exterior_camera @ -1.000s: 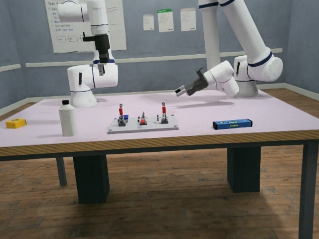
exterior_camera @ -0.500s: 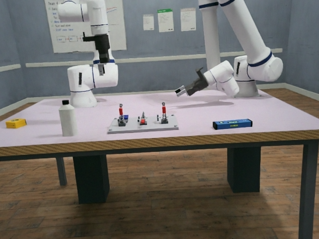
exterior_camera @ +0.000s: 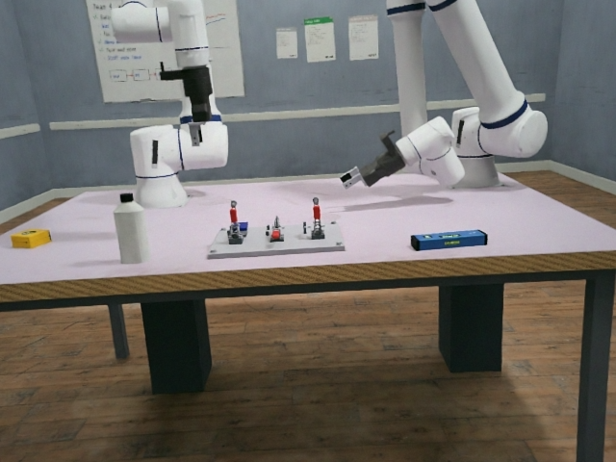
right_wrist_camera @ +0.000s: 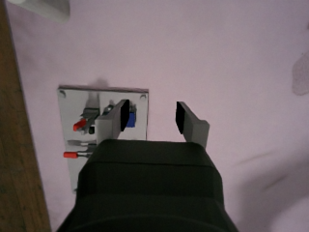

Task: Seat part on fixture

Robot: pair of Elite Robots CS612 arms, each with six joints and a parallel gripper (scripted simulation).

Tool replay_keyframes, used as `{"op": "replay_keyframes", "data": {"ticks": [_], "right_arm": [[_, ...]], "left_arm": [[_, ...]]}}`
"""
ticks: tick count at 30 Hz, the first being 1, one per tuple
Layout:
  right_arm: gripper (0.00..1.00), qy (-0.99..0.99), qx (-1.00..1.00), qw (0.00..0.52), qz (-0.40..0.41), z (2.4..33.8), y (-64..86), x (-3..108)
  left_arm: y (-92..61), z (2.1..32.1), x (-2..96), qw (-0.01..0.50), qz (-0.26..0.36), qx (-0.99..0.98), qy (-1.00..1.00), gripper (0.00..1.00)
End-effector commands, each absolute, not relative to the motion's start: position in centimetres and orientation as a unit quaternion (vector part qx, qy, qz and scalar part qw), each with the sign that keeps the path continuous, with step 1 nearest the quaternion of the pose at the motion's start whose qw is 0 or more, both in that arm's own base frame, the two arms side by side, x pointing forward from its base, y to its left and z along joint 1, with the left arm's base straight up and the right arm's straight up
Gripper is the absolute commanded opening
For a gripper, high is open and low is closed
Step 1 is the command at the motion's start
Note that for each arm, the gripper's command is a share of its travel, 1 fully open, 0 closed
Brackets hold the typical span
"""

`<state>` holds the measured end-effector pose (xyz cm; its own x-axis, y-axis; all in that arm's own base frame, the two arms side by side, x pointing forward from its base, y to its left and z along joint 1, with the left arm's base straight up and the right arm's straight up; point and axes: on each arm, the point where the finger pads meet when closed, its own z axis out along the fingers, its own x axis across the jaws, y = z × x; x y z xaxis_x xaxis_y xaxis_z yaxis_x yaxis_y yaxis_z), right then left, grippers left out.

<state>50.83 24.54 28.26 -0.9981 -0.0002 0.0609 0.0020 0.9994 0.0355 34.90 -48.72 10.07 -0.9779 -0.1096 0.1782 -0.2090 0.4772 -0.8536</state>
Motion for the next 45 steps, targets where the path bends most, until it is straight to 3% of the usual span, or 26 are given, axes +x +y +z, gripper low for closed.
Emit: {"op": "replay_keyframes", "data": {"ticks": [1, 26, 45], "right_arm": [[1.00, -0.999, 0.000, 0.030, -0.018, 28.4, 24.5, 50.9], [1.00, -0.999, 0.000, 0.030, -0.018, 28.4, 24.5, 50.9], [1.00, -0.999, 0.000, 0.030, -0.018, 28.4, 24.5, 50.9]], "left_arm": [[-48.1, 10.0, 36.2, 0.037, 0.500, 0.093, -0.860, 1.00], [-39.9, 8.5, 48.7, -0.080, 0.451, 0.099, -0.884, 1.00], [-22.1, 6.9, 62.0, -0.200, 0.337, 0.101, -0.914, 1.00]]}}
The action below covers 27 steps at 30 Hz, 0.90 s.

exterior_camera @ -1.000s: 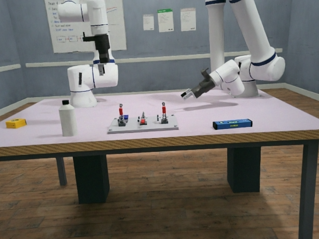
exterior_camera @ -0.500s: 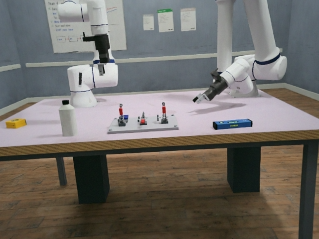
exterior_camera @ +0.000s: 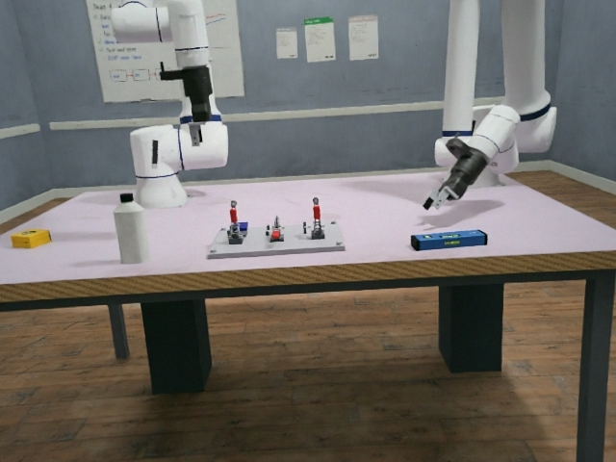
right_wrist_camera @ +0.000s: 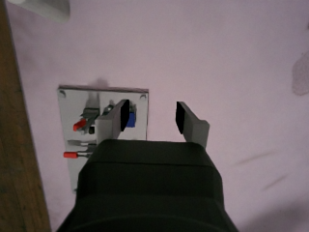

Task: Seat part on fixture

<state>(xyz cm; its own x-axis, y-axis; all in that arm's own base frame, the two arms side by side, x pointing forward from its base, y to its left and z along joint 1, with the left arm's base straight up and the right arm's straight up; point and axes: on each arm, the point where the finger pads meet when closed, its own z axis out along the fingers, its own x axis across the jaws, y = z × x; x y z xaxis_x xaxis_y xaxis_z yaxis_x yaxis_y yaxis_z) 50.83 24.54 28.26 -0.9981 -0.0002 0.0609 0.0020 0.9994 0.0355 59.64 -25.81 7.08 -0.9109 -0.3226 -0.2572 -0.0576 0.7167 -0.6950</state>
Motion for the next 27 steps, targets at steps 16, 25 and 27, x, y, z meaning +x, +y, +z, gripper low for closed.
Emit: {"op": "replay_keyframes", "data": {"ticks": [16, 25, 27], "right_arm": [[1.00, -0.999, 0.000, 0.030, -0.018, 28.4, 24.5, 50.9], [1.00, -0.999, 0.000, 0.030, -0.018, 28.4, 24.5, 50.9], [1.00, -0.999, 0.000, 0.030, -0.018, 28.4, 24.5, 50.9]], "left_arm": [[0.2, 6.2, 67.3, 0.251, -0.198, -0.097, 0.942, 1.00], [12.5, 6.3, 66.3, 0.250, -0.127, -0.092, 0.955, 1.00], [15.2, 6.4, 65.6, 0.246, -0.108, -0.090, 0.959, 1.00]]}}
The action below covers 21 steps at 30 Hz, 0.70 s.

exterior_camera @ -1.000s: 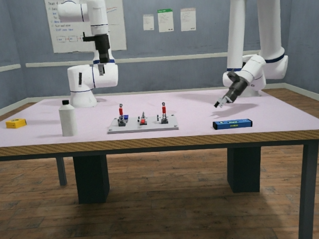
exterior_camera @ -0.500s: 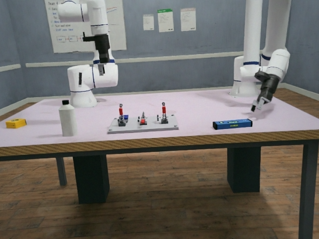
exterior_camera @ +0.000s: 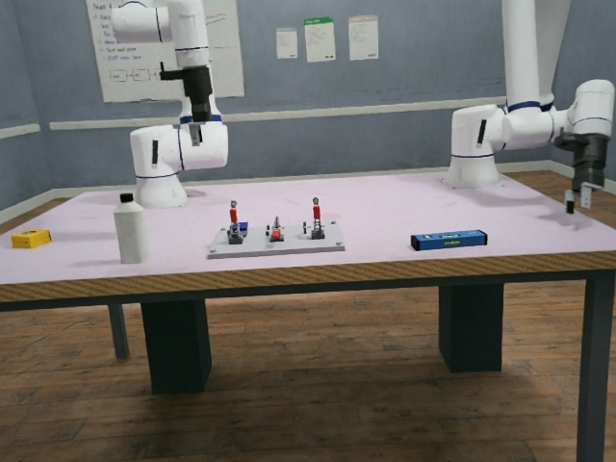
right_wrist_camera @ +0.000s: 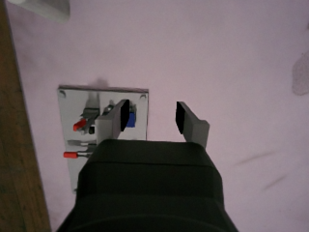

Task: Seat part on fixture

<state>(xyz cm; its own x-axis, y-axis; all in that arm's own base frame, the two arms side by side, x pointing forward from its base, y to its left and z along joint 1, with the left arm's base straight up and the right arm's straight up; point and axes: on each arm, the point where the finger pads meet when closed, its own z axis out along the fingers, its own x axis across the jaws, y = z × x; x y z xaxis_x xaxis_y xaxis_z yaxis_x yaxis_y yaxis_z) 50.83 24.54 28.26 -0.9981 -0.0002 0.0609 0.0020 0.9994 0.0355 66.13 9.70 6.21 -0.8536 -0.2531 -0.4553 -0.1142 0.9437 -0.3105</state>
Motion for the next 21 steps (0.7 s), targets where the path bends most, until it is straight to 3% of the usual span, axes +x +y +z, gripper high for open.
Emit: {"op": "replay_keyframes", "data": {"ticks": [1, 21], "right_arm": [[1.00, -0.999, 0.000, 0.030, -0.018, 28.4, 24.5, 50.9], [1.00, -0.999, 0.000, 0.030, -0.018, 28.4, 24.5, 50.9]], "left_arm": [[16.6, 6.4, 65.2, 0.244, -0.099, -0.089, 0.961, 1.00], [39.6, 7.9, 53.4, 0.183, 0.001, -0.073, 0.981, 1.00]]}}
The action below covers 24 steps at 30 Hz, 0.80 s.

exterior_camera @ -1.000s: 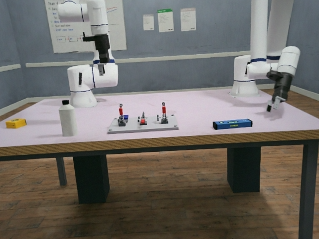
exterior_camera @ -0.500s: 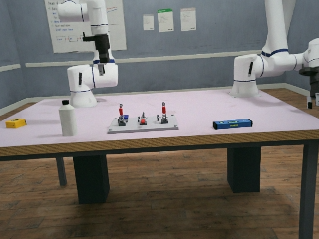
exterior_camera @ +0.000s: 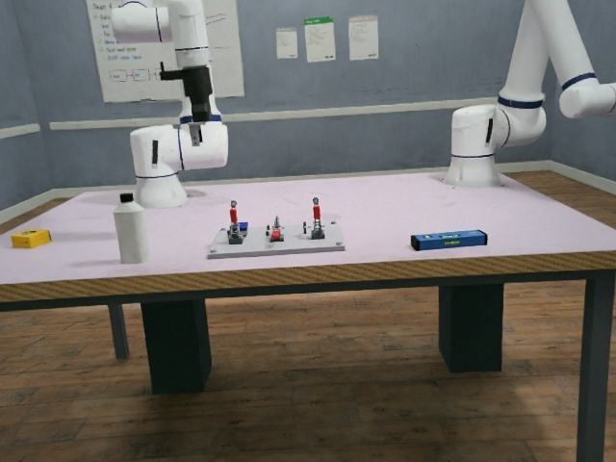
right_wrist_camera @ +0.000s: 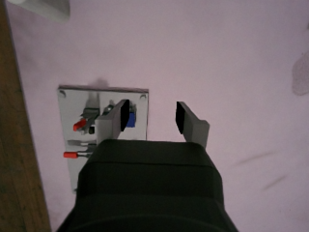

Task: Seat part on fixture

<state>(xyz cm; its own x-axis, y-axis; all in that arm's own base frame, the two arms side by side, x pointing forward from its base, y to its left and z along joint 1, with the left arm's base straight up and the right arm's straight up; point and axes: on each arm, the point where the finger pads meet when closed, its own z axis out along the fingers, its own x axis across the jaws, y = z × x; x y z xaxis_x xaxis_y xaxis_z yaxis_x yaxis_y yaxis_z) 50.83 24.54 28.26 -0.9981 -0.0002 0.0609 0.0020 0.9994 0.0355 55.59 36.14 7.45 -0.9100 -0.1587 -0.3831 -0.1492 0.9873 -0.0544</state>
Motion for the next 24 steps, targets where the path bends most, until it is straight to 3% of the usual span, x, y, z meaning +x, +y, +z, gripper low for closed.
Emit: {"op": "replay_keyframes", "data": {"ticks": [1, 24], "right_arm": [[1.00, -0.999, 0.000, 0.030, -0.018, 28.4, 24.5, 50.9], [1.00, -0.999, 0.000, 0.030, -0.018, 28.4, 24.5, 50.9]], "left_arm": [[39.6, 7.9, 53.4, 0.183, 0.001, -0.073, 0.981, 1.00], [58.3, 12.1, 26.2, 0.078, 0.038, -0.045, 0.995, 1.00]]}}
